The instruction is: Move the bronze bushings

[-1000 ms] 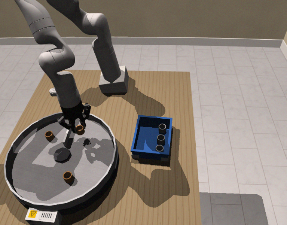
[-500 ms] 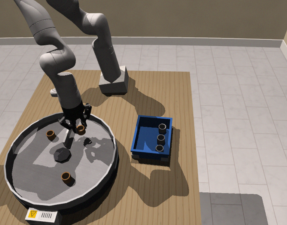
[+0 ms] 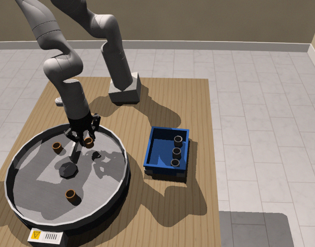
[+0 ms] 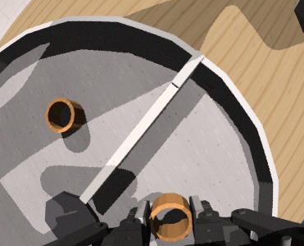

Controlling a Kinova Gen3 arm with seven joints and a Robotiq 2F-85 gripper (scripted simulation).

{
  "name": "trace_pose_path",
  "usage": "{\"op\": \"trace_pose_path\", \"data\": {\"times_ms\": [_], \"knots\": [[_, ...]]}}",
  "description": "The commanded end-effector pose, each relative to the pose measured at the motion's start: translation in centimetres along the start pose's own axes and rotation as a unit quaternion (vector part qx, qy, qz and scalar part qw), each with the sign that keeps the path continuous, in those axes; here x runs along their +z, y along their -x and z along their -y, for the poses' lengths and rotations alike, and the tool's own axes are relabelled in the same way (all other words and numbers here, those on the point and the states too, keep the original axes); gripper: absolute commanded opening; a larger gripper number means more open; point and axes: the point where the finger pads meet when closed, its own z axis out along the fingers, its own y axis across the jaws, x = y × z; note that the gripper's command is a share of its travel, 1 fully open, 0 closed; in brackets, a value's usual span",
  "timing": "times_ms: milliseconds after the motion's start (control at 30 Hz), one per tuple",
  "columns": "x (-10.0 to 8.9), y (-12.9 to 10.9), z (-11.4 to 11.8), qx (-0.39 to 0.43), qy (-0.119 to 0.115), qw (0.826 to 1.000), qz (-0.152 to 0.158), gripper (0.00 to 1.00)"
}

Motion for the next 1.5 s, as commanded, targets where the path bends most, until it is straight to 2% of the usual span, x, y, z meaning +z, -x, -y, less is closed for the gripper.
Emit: {"op": "trace_pose_path", "data": {"times_ms": [0, 333, 733, 1467], "knots": [[-0.1, 0.0, 0.0, 0.0, -0.001, 1.0, 0.001, 0.0], [0.2, 0.0, 0.0, 0.0, -0.001, 1.0, 0.001, 0.0], [2.1, 0.0, 0.0, 0.0, -0.001, 1.0, 0.001, 0.0], [2.6, 0.0, 0.0, 0.0, -0.001, 1.0, 0.001, 0.0]]}}
